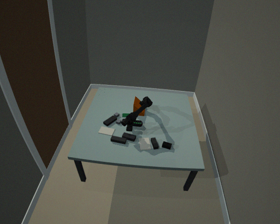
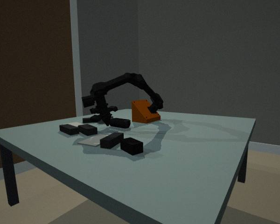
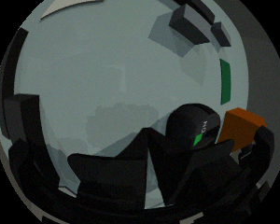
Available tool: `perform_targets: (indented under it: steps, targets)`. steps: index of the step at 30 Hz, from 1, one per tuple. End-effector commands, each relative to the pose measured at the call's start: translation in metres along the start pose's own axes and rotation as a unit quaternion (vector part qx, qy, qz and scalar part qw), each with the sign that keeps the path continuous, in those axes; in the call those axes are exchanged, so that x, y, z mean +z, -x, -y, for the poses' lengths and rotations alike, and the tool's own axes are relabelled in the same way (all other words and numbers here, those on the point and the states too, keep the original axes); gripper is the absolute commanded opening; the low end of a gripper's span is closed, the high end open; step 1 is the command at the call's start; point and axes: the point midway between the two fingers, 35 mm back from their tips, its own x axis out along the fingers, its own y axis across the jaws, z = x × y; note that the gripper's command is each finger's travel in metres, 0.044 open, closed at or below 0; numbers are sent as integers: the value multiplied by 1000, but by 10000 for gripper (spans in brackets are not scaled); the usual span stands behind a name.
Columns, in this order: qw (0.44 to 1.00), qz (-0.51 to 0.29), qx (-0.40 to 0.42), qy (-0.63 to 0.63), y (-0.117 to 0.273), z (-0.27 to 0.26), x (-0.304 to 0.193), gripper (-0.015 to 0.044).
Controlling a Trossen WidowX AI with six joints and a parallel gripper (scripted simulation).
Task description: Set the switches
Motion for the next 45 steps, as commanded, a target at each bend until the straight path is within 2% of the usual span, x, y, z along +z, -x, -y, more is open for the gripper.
perform_targets:
  steps: [1, 45]
  targets:
    - [1000, -4, -2, -4, -4, 1, -1, 0]
    - [1000, -4, -3, -4, -10, 21, -1, 0]
